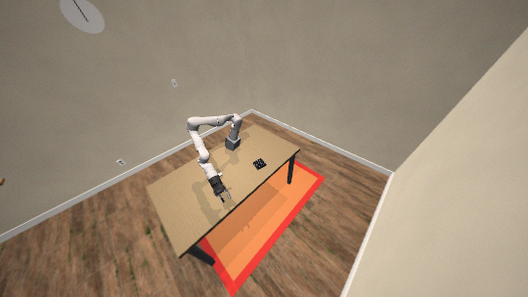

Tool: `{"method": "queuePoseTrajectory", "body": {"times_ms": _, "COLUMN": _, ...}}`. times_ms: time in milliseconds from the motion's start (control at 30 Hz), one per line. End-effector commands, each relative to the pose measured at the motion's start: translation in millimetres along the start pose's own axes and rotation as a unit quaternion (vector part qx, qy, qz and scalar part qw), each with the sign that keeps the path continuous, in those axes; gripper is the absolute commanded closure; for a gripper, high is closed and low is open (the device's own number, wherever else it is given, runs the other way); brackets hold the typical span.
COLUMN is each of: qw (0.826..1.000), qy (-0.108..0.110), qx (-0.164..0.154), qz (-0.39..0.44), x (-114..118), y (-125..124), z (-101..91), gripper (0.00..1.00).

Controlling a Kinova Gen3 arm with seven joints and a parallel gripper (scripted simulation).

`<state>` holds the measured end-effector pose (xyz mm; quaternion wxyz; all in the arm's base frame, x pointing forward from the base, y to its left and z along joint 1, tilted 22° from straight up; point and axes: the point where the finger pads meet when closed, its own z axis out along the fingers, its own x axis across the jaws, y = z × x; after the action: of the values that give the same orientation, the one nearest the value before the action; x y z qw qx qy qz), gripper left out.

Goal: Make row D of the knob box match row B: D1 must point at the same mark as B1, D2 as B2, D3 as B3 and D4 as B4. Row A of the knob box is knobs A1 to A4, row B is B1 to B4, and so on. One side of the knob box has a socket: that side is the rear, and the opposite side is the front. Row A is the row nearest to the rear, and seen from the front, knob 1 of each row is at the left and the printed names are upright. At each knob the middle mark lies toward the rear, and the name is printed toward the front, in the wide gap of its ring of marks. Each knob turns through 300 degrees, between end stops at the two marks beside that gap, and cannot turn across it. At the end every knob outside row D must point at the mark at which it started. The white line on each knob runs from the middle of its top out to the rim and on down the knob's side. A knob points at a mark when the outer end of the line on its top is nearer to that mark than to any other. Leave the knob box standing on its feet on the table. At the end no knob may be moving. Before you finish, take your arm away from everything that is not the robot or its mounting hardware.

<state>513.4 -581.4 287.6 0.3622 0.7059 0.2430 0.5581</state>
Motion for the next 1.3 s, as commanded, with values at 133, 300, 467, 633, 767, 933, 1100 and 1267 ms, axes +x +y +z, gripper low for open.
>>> {"method": "queuePoseTrajectory", "body": {"times_ms": 133, "qw": 1.0, "qy": 0.008, "qx": 0.015, "qz": 0.023, "x": 23.5, "y": -14.9, "z": 9.1, "gripper": 0.0}}
{"method": "queuePoseTrajectory", "body": {"times_ms": 300, "qw": 1.0, "qy": 0.007, "qx": 0.014, "qz": 0.023, "x": 22.6, "y": -13.6, "z": 9.1, "gripper": 0.0}}
{"method": "queuePoseTrajectory", "body": {"times_ms": 467, "qw": 0.999, "qy": 0.012, "qx": 0.028, "qz": 0.045, "x": 41.9, "y": -29.3, "z": 16.0, "gripper": 0.0}}
{"method": "queuePoseTrajectory", "body": {"times_ms": 633, "qw": 0.998, "qy": 0.008, "qx": 0.033, "qz": 0.058, "x": 49.1, "y": -36.2, "z": 20.3, "gripper": 0.0}}
{"method": "queuePoseTrajectory", "body": {"times_ms": 767, "qw": 0.997, "qy": 0.015, "qx": 0.041, "qz": 0.067, "x": 59.6, "y": -44.1, "z": 22.1, "gripper": 0.0}}
{"method": "queuePoseTrajectory", "body": {"times_ms": 933, "qw": 0.996, "qy": 0.01, "qx": 0.046, "qz": 0.08, "x": 66.3, "y": -51.3, "z": 25.9, "gripper": 0.0}}
{"method": "queuePoseTrajectory", "body": {"times_ms": 1100, "qw": 0.994, "qy": 0.016, "qx": 0.055, "qz": 0.088, "x": 76.6, "y": -59.3, "z": 27.3, "gripper": 0.0}}
{"method": "queuePoseTrajectory", "body": {"times_ms": 1267, "qw": 0.992, "qy": 0.01, "qx": 0.066, "qz": 0.109, "x": 89.3, "y": -73.1, "z": 32.1, "gripper": 0.0}}
